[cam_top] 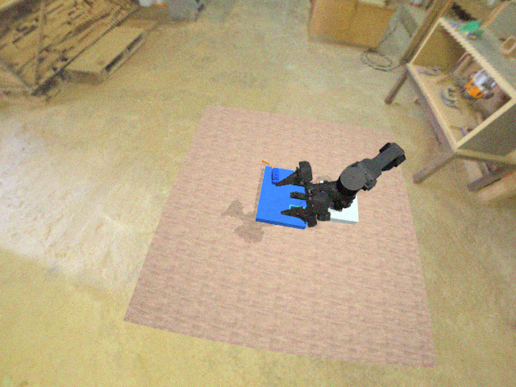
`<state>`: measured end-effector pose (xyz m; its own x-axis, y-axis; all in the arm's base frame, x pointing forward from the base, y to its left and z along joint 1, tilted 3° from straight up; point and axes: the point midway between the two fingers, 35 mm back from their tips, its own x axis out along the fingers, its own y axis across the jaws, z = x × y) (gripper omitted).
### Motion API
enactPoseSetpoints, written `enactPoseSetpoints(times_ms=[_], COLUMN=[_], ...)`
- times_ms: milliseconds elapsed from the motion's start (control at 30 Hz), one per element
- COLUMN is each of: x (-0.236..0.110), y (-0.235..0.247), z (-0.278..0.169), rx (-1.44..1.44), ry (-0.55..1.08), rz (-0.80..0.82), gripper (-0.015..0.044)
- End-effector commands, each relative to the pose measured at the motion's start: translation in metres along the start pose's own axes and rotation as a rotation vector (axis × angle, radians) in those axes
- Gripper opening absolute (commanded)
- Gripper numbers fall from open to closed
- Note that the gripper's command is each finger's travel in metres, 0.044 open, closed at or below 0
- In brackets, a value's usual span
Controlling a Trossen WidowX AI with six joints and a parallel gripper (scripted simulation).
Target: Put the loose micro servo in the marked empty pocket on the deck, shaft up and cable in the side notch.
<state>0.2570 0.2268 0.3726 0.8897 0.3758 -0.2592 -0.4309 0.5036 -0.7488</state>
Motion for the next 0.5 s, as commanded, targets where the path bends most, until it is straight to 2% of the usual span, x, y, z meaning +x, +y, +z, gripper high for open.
enactPoseSetpoints(times_ms=[0,467], x=[0.019,0.068], y=[0.002,-0.001], z=[-0.020,-0.107], rx=[-0.090,-0.370], ry=[0.081,0.348], rz=[0.035,0.223], gripper=[0.0440,0.0440])
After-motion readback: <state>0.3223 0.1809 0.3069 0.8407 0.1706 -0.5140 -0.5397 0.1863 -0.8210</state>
